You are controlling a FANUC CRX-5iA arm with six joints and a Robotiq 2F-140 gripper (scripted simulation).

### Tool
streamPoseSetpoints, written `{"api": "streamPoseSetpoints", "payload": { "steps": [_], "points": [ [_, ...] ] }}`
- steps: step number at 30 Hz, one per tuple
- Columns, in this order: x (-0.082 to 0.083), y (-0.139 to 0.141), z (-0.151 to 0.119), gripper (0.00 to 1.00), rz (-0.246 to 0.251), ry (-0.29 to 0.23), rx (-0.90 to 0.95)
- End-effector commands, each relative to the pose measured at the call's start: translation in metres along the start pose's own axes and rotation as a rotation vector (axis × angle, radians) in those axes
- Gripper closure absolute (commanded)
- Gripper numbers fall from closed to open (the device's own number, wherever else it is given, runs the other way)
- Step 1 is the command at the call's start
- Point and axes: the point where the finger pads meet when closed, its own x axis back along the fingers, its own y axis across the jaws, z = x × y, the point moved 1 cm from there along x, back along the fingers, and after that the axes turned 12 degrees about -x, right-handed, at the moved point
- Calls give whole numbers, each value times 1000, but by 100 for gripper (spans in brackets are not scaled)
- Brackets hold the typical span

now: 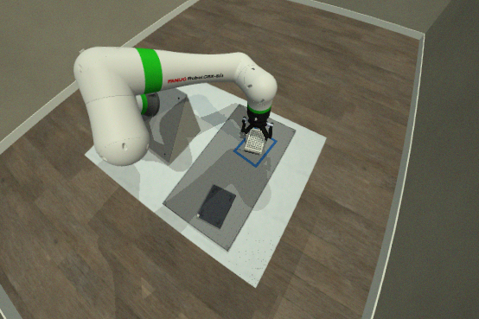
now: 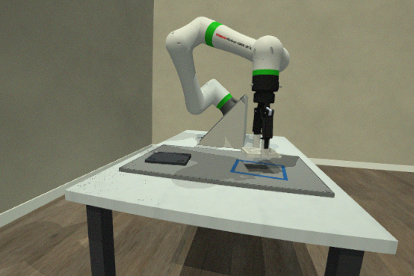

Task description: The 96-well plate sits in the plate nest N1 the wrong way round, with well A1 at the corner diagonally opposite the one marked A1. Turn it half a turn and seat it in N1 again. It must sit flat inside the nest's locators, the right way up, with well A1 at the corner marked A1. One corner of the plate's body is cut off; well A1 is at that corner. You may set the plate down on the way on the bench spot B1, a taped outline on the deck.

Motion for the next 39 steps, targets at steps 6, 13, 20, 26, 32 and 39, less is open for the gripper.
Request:
{"api": "streamPoseSetpoints", "payload": {
  "steps": [6,13,20,26,32,39],
  "points": [
    [-5,0,0,100,0,0,0],
    [-8,0,0,100,0,0,0],
    [-13,0,0,100,0,0,0],
    [-17,0,0,100,0,0,0],
    [-20,0,0,100,0,0,0],
    [-24,0,0,100,0,0,0]
  ]
}}
